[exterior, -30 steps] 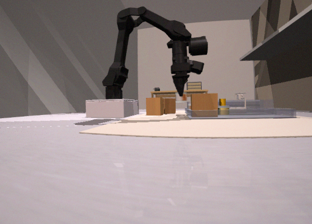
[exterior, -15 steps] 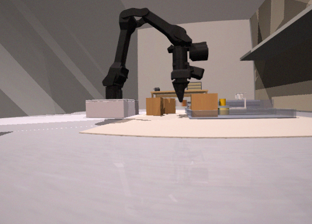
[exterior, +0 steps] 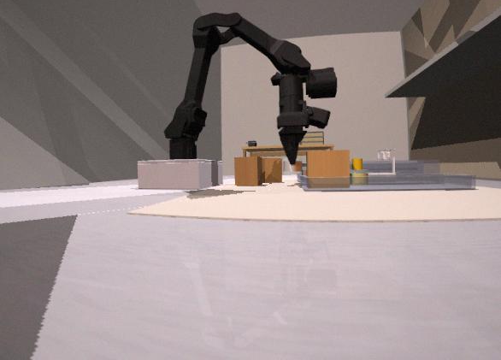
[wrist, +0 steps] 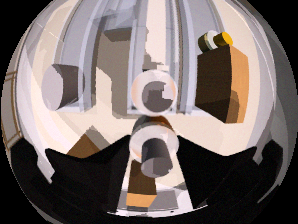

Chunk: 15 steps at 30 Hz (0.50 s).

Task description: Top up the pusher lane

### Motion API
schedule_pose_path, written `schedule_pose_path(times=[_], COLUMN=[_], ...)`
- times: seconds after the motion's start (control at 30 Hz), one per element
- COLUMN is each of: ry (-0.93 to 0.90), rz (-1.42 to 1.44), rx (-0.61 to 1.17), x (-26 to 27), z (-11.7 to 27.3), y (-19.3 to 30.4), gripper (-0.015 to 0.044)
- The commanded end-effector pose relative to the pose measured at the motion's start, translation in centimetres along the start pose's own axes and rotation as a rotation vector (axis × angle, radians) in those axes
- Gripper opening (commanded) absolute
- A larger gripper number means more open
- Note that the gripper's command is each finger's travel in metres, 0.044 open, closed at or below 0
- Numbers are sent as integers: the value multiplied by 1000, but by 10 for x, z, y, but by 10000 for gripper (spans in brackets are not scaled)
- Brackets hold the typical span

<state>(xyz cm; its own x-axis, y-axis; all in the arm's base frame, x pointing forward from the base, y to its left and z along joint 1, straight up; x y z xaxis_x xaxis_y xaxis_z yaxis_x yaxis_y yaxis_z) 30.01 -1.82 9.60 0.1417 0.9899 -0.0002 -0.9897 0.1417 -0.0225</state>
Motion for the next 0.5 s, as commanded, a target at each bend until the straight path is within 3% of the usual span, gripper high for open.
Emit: schedule_pose_path(times=[0.0, 0.47], ry=[-5, -5], rz=[-3, -3], rx=[-6, -7], x=[1, 1], z=[2, 2], y=[-3, -9], gripper=[0, 0])
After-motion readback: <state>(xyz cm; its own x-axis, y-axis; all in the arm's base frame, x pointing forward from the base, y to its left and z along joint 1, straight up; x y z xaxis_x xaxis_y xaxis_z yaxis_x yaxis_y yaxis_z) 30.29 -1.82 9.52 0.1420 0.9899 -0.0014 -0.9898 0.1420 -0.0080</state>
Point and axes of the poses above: the point midway between the two fingers, 35 mm back from their tips, its own z axis back along the fingers, its own x axis across the jaws, y = z × x, the point moved 7 cm from there along z, back along the fingers, and after that the axes turned 8 degrees about -z, right-handed, at the moved point
